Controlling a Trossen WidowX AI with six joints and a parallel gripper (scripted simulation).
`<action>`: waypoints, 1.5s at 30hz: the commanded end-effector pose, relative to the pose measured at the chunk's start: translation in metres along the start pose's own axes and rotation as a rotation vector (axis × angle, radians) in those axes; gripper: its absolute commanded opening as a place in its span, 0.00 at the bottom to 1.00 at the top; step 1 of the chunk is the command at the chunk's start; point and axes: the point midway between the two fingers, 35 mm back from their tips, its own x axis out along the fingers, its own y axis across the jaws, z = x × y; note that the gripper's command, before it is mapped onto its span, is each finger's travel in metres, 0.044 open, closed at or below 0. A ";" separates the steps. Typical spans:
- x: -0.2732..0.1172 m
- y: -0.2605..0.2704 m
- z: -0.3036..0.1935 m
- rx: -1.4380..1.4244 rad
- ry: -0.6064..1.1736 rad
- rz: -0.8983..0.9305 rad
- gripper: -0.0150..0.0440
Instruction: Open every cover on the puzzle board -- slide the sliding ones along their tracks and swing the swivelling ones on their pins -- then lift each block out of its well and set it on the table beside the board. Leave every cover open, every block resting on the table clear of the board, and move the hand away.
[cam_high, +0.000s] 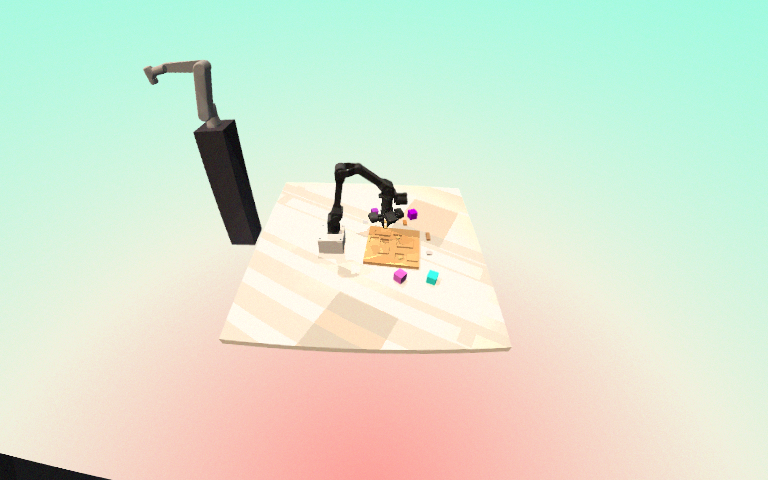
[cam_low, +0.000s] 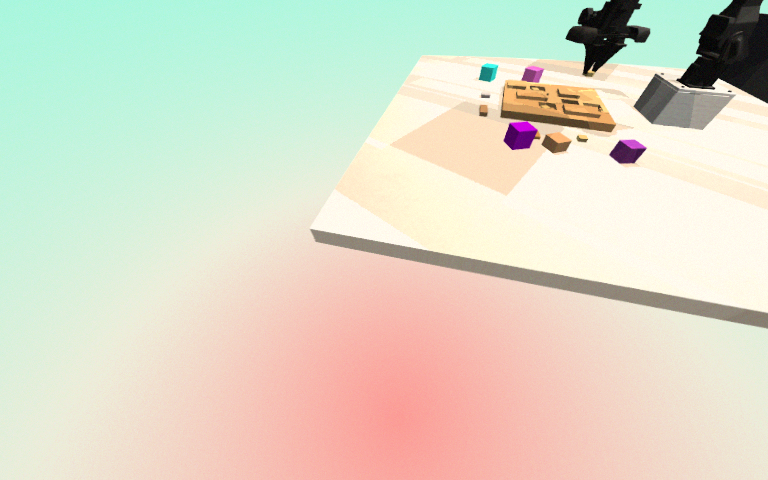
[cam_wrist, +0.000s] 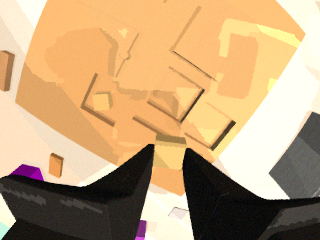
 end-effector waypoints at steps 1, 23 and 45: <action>-0.002 0.006 -0.011 0.004 0.000 0.003 0.39; -0.003 0.024 -0.093 0.004 0.006 0.005 0.39; -0.004 0.019 -0.179 0.004 0.013 0.004 0.39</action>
